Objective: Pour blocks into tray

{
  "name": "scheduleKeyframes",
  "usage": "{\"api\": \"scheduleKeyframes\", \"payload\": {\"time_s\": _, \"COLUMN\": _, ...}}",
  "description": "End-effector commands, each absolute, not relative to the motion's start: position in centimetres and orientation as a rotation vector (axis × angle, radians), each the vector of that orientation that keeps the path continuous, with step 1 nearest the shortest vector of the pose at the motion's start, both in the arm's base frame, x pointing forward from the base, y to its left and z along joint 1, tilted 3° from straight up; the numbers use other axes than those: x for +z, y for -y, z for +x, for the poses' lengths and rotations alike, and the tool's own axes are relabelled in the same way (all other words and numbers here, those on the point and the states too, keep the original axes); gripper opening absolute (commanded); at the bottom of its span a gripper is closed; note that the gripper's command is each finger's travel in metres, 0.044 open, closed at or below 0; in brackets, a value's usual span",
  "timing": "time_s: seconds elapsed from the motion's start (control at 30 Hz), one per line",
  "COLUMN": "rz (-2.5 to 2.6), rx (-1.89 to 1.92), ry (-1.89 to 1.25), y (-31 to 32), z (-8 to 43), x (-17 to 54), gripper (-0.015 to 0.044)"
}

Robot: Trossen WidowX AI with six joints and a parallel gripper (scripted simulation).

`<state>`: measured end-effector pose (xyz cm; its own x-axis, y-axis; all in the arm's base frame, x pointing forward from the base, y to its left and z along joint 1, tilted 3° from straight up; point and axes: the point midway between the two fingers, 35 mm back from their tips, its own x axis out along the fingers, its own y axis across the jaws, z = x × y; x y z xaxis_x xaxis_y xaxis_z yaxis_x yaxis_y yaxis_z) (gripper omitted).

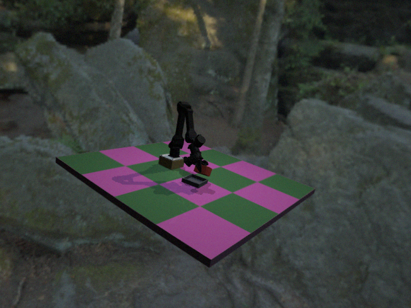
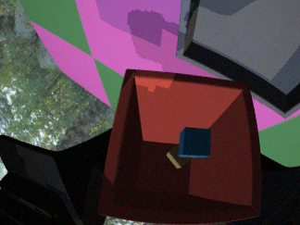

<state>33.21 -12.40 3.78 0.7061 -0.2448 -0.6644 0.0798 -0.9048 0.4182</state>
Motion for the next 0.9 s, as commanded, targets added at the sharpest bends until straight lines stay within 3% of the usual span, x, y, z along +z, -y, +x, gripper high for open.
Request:
{"api": "scheduleKeyframes", "payload": {"time_s": 0.0, "rz": 2.564, "rx": -1.068, "ry": 0.176, "y": 12.45, "z": 33.31, "x": 3.77, "gripper": 0.0}}
{"api": "scheduleKeyframes", "payload": {"time_s": 0.87, "rz": 2.954, "rx": -1.131, "ry": 0.462, "y": 12.46, "z": 33.56, "x": 3.49, "gripper": 0.0}}
